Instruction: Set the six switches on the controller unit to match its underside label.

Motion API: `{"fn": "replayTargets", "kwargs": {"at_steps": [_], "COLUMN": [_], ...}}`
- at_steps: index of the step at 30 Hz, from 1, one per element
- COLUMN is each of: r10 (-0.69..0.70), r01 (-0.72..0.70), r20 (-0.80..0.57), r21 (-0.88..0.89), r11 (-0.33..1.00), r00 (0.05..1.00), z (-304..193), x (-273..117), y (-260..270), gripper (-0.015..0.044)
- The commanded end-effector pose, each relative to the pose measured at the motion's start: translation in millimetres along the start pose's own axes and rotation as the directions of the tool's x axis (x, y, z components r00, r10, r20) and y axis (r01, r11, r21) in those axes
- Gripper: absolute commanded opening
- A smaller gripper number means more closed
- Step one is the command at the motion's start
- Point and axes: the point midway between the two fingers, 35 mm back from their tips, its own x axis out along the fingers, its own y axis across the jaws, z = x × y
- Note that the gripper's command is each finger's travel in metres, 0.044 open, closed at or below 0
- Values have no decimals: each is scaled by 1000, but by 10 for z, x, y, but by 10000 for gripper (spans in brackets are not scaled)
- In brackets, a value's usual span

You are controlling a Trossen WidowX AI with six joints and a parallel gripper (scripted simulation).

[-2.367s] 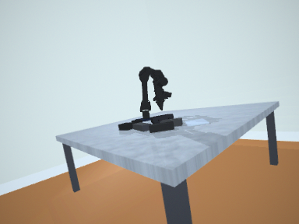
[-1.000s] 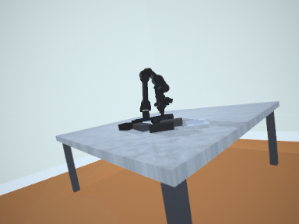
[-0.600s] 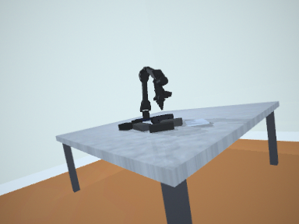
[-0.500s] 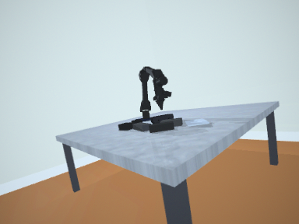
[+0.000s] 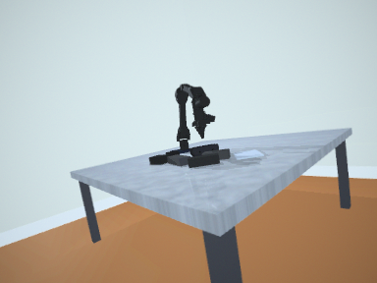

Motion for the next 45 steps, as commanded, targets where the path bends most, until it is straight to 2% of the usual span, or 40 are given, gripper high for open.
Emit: {"fn": "replayTargets", "kwargs": {"at_steps": [1,5,22,45], "r10": [4,-4,-196,-198], "r01": [-4,4,196,198], "r20": [1,1,3,3], "r21": [-3,-3,-2,-2], "r11": [1000,1000,981,980], "r00": [1000,1000,981,980], "z": [0,1,-2,2], "x": [1,10,304,665], "y": [4,22,518,519], "gripper": [0,0,0,0]}}
